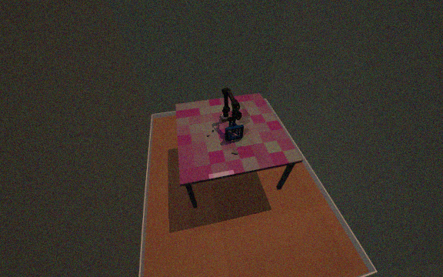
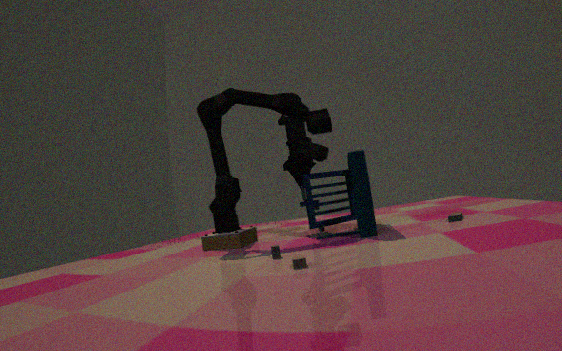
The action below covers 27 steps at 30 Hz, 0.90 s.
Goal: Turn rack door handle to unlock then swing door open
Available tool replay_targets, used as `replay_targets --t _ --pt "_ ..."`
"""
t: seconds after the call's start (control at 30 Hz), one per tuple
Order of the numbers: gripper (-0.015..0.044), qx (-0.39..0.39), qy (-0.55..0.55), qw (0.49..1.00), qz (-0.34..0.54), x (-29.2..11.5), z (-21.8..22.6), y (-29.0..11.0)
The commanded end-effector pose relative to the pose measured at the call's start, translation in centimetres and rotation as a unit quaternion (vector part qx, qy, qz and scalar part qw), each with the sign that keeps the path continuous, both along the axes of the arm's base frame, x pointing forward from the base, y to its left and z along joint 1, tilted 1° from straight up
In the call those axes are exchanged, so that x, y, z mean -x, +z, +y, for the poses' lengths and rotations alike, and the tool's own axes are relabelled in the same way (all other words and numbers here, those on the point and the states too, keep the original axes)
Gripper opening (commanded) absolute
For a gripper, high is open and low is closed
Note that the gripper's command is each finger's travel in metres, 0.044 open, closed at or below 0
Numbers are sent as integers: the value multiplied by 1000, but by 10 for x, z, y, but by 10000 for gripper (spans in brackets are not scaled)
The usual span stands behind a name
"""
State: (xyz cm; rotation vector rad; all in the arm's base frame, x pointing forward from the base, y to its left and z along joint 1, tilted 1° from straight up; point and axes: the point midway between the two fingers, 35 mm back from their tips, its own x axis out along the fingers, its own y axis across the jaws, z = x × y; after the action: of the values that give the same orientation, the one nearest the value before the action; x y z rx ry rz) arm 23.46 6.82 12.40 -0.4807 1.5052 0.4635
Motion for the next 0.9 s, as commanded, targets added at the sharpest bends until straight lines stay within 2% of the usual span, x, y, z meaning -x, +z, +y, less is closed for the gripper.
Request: replay_targets --t 0.0,0.87 --pt "14 -2 -41 999 -2 1 6 0" --pt "14 -7 -218 976 -2 8 52 0"
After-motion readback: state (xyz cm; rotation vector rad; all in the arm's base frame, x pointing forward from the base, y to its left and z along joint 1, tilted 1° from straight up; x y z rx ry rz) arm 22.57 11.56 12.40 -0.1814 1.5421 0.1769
